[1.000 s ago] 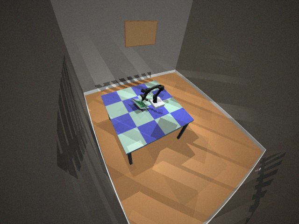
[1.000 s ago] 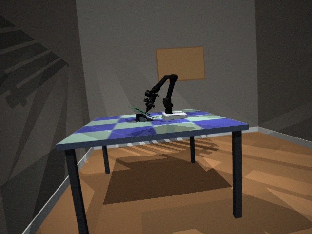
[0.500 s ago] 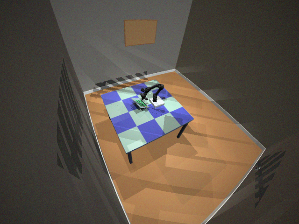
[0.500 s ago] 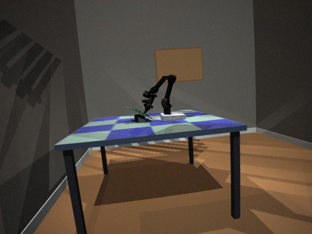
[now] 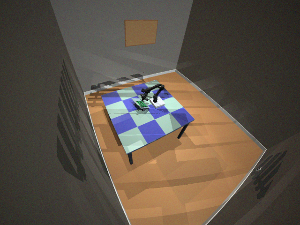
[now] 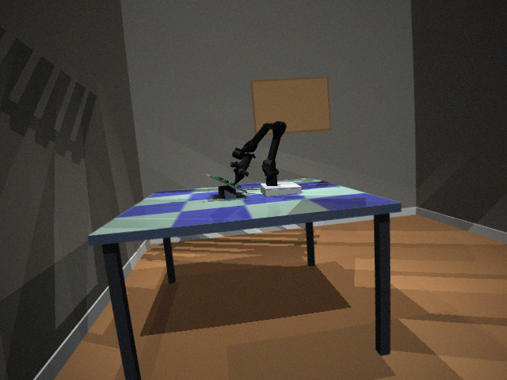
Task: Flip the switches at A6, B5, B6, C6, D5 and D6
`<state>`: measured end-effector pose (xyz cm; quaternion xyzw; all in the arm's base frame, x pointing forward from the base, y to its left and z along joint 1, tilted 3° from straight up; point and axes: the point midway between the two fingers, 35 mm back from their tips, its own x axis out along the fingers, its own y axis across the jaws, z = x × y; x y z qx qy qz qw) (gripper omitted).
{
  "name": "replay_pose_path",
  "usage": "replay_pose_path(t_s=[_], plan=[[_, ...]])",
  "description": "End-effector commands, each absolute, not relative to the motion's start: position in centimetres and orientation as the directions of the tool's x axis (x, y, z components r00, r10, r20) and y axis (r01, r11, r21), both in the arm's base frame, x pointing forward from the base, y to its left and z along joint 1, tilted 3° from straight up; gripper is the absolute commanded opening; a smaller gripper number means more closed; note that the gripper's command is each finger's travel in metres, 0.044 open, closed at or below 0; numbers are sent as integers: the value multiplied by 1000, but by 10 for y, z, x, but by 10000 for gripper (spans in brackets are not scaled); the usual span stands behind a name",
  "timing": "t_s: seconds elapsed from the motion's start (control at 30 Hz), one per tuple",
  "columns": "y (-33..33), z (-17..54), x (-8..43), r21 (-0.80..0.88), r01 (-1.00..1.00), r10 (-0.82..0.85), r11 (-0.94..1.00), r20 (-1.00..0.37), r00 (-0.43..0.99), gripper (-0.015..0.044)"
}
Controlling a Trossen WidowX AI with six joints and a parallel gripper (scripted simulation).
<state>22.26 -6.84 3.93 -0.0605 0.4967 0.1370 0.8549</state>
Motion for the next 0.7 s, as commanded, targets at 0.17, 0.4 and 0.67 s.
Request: replay_pose_path(t_s=[0.17,0.4,0.67], plan=[[-69,38,223,33,-288,171,957,-867,468,0],[-68,37,223,33,-288,171,957,-867,468,0],[-78,76,206,37,-281,166,959,-876,453,0]])
